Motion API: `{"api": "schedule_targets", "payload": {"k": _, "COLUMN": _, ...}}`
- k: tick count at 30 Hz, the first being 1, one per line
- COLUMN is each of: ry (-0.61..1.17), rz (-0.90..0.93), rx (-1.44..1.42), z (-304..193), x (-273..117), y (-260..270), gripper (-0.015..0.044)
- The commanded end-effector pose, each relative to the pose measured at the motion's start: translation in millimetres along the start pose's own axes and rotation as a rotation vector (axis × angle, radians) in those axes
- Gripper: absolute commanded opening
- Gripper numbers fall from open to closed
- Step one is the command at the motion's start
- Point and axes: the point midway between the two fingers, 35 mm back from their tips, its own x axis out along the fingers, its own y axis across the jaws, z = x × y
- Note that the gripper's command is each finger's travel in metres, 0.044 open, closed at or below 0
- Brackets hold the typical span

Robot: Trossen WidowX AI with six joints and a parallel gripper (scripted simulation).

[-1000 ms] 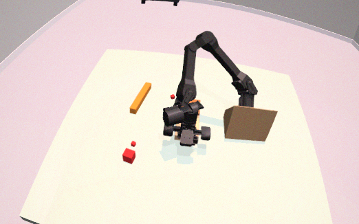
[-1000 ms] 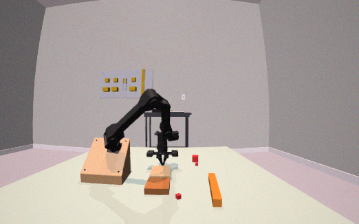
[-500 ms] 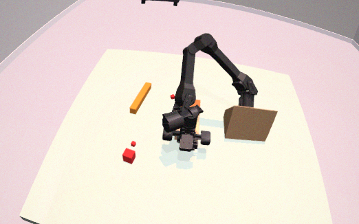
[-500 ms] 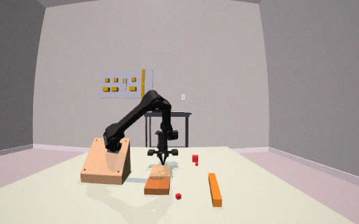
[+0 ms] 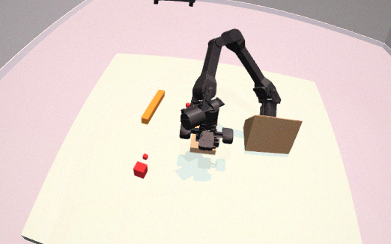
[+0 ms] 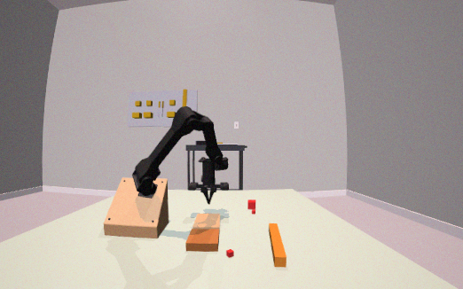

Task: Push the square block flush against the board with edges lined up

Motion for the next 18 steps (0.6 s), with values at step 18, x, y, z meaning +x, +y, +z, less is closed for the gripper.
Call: {"api": "schedule_targets", "payload": {"k": 18, "ry": 0.006, "rz": 0.001, "rx": -0.001, "z": -13.5, "x": 56.1, "y": 1.0, "gripper": 0.0000}}
